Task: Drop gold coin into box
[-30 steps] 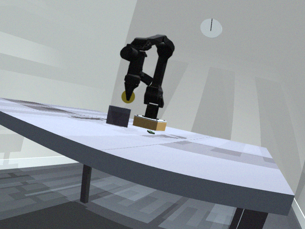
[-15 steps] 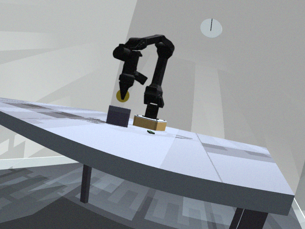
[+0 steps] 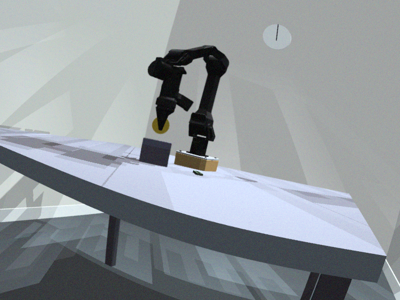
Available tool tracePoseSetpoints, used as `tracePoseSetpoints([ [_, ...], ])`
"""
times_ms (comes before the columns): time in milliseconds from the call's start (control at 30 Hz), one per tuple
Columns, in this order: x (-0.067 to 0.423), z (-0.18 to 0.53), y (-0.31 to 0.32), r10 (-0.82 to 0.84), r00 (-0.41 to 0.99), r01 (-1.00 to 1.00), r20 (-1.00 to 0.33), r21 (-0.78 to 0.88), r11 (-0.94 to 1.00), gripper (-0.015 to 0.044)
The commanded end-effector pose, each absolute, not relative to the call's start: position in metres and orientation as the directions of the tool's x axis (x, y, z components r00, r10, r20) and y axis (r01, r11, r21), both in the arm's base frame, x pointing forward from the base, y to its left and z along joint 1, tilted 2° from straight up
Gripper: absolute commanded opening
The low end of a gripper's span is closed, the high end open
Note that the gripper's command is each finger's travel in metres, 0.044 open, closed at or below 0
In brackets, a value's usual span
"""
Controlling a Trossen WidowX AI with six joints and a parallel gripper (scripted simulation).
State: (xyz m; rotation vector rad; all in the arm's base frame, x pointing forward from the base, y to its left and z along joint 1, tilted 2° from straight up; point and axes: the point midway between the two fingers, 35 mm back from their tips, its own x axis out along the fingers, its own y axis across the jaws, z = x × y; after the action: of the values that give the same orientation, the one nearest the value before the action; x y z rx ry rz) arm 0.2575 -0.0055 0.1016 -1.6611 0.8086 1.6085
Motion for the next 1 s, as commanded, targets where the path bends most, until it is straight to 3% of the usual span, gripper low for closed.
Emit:
tracePoseSetpoints([
  [0,0.2549,0.0985,-0.0078,0.022,0.039,-0.813,-0.999,-0.044,-0.581,0.0000],
  [967,0.2541,0.0954,-0.0065,0.023,0.045,-0.816,-0.999,-0.050,-0.576,0.0000],
])
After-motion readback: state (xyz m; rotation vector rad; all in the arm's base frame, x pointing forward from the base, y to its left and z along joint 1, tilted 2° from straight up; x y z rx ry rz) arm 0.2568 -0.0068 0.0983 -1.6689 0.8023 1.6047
